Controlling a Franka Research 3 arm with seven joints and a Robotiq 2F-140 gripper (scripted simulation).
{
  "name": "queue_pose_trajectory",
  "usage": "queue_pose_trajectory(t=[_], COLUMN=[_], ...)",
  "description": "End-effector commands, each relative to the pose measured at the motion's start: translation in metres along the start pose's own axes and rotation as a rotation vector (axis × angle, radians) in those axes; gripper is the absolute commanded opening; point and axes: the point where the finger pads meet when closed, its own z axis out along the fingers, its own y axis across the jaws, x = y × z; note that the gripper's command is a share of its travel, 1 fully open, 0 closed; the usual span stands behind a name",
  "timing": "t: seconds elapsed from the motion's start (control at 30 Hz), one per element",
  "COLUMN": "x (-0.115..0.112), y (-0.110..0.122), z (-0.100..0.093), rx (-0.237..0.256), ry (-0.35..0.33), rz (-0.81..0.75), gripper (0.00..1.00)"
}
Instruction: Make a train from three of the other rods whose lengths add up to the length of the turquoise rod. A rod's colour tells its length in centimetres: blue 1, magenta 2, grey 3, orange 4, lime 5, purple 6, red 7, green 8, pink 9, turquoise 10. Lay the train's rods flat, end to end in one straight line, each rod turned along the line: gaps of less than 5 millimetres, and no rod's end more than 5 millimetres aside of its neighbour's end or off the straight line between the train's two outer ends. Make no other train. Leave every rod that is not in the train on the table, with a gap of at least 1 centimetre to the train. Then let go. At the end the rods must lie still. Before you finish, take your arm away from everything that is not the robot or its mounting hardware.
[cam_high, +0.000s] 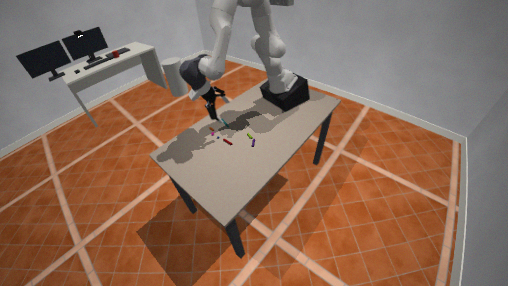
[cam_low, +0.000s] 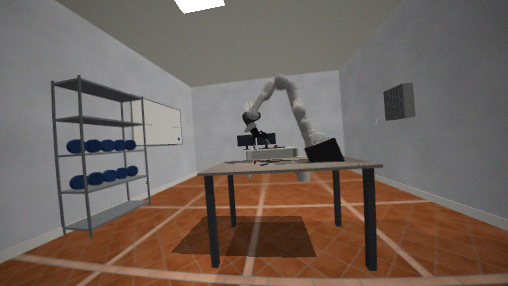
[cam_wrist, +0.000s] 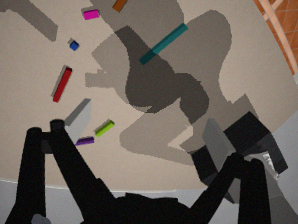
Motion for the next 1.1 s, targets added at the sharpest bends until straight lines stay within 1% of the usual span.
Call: queue_pose_trajectory(t=[0.0, 0.03, 0.07, 0.1, 0.17, 0.2, 0.23, 0.3, 0.33, 0.37, 0.47, 0.5, 0.53, 0.57, 0.63, 0.67, 0.7, 0.73, 0.8, 0.87, 1.07], x=[0.019, 0.019, 0.024, 0.027, 0.028, 0.032, 0.034, 0.034, 0.039, 0.041, 0.041, 0.046, 0.046, 0.05, 0.05, 0.054, 0.054, 0.057, 0.057, 0.062, 0.065], y=[-0.012, -0.012, -0.012, -0.011, -0.011, -0.01, -0.01, -0.01, -0.009, -0.009, -0.009, -0.008, -0.008, -0.007, -0.007, -0.007, -0.007, -0.006, -0.006, -0.005, -0.004], z=[0.003, 0.003, 0.009, 0.011, 0.013, 0.017, 0.02, 0.02, 0.025, 0.027, 0.027, 0.033, 0.033, 0.037, 0.038, 0.042, 0.042, 0.046, 0.046, 0.051, 0.055], rx=[0.092, 0.092, 0.111, 0.121, 0.126, 0.145, 0.154, 0.156, 0.177, 0.184, 0.184, 0.208, 0.208, 0.226, 0.229, 0.248, 0.248, 0.263, 0.264, 0.285, 0.299], ry=[0.076, 0.076, 0.099, 0.11, 0.116, 0.14, 0.15, 0.153, 0.178, 0.186, 0.186, 0.217, 0.217, 0.241, 0.245, 0.265, 0.265, 0.282, 0.283, 0.312, 0.335], rz=[-0.109, -0.109, -0.13, -0.141, -0.146, -0.168, -0.178, -0.181, -0.205, -0.213, -0.213, -0.242, -0.242, -0.266, -0.268, -0.291, -0.291, -0.308, -0.309, -0.336, -0.354], gripper=[1.0, 1.0, 1.0, 1.0, 1.0, 1.0, 1.0, 1.0, 1.0, 1.0, 1.0, 1.0, 1.0, 1.0, 1.0, 1.0, 1.0, 1.0, 1.0, 1.0, 1.0])
